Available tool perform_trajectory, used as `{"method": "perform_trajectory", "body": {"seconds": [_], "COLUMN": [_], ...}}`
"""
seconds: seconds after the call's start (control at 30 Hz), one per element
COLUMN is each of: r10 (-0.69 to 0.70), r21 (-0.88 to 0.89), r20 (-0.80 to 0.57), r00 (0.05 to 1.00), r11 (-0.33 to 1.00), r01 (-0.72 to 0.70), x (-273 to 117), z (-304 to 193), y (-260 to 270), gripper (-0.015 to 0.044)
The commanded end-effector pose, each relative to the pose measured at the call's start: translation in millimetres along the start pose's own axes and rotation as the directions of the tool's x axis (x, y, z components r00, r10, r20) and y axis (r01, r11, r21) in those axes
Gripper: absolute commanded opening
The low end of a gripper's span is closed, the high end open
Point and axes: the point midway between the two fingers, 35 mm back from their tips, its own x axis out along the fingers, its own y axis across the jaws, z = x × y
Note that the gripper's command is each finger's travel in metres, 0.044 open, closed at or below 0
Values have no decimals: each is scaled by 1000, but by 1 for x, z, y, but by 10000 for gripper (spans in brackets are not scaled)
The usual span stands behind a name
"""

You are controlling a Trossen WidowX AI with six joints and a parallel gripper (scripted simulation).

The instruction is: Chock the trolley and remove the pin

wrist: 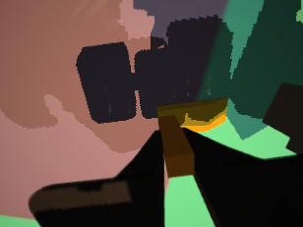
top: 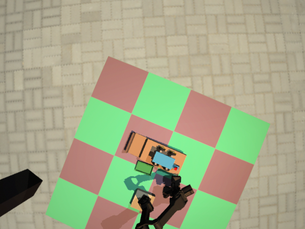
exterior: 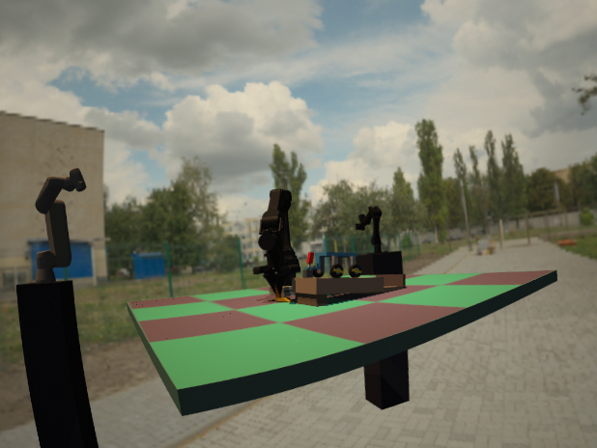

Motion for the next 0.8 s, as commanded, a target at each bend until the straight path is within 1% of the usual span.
{"method": "perform_trajectory", "body": {"seconds": [0.0,0.77], "r10": [-9,-8], "r21": [-3,-3], "r20": [-4,-1], "r00": [1000,1000], "r11": [1000,1000], "r01": [9,8], "x": [-14,-88], "z": [-1,3], "y": [-1,5], "gripper": [0,0]}}
